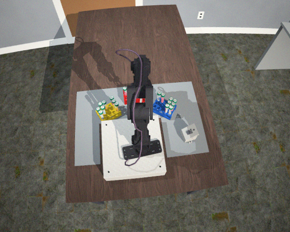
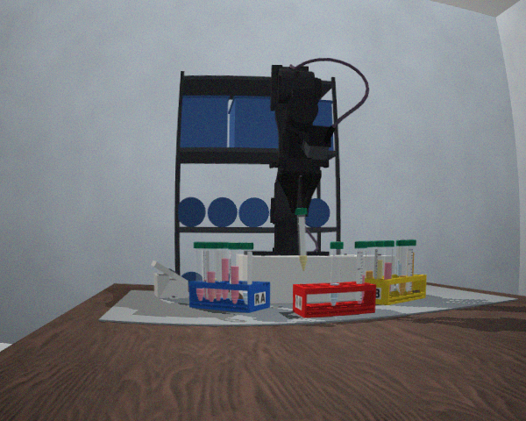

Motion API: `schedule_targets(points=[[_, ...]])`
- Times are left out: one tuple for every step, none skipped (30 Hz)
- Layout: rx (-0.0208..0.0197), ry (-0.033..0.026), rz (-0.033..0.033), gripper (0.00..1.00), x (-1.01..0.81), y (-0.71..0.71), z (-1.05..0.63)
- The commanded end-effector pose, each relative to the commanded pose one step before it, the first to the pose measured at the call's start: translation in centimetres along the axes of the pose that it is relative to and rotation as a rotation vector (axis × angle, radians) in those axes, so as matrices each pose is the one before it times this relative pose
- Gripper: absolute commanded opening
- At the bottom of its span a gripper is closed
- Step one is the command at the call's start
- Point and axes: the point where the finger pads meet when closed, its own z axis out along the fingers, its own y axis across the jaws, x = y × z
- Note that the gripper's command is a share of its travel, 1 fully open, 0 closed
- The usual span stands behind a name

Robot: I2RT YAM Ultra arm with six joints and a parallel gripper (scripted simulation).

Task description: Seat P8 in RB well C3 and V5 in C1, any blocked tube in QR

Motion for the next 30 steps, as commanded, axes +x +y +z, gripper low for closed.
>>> schedule_targets(points=[[0.01513, -0.03811, -0.02628, 0.0, 0.409, -0.756, -0.705], [0.0, 0.0, 0.0, 0.0, 0.0, 0.0, 0.0], [0.00138, -0.01615, -0.00025, 0.0, -0.205, -0.305, -0.402], [-0.0053, 0.01536, 0.00029, 0.0, 0.674, -0.081, 0.396], [-0.00221, 0.00782, 0.00014, 0.0, 0.428, -0.168, 0.001], [-0.00182, 0.00639, 0.00011, 0.0, 0.392, -0.178, 0.003], [0.00039, 0.00068, 0.00001, 0.0, 0.25, -0.233, 0.004], [0.00034, 0.0008, 0.00001, 0.0, 0.253, -0.231, 0.004], [0.00029, 0.00091, 0.00001, 0.0, 0.256, -0.23, 0.004], [0.00026, 0.00095, 0.00001, 0.0, 0.256, -0.229, 0.004], [0.00008, 0.00092, 0.00001, 0.0, 0.256, -0.226, 0.004], [-0.00015, 0.00085, 0.00001, 0.0, 0.255, -0.222, 0.004], [0.00082, -0.00143, -0.00002, 0.0, 0.191, -0.249, -0.058], [-0.00004, 0.00016, 0.0, 0.0, 0.237, -0.226, -0.008], [-0.00144, 0.0027, 0.00003, 0.0, 0.308, -0.189, 0.065], [-0.0007, 0.00123, 0.00001, 0.0, 0.266, -0.209, 0.018], [-0.00008, 0.00015, 0.0, 0.0, 0.236, -0.226, -0.013], [0.0, 0.0, 0.0, 0.0, 0.0, 0.0, 0.0], [0.0, 0.0, 0.0, 0.0, 0.0, 0.0, 0.0], [0.01882, -0.04358, -0.00058, 0.0, -0.912, -0.769, -1.015], [-0.00994, 0.01791, 0.00031, 0.0, 0.744, 0.049, 0.532], [-0.00948, 0.01738, 0.00028, 0.0, 0.718, 0.039, 0.459], [0.00006, 0.00137, 0.00001, 0.0, 0.265, -0.224, 0.002], [0.00006, 0.00134, 0.00001, 0.0, 0.264, -0.224, 0.002], [0.00036, 0.00086, 0.0, 0.0, 0.251, -0.232, -0.012], [0.00721, -0.00914, -0.00011, 0.0, -0.027, -0.419, -0.316], [0.0019, -0.00165, -0.00002, 0.0, 0.193, -0.271, 0.027], [-0.00613, 0.00875, 0.00009, 0.0, 0.482, -0.056, 0.299], [-0.00104, 0.0015, 0.00001, 0.0, 0.271, -0.201, 0.008], [0.00427, -0.00628, -0.00006, 0.0, -0.081, -0.211, -0.198]])
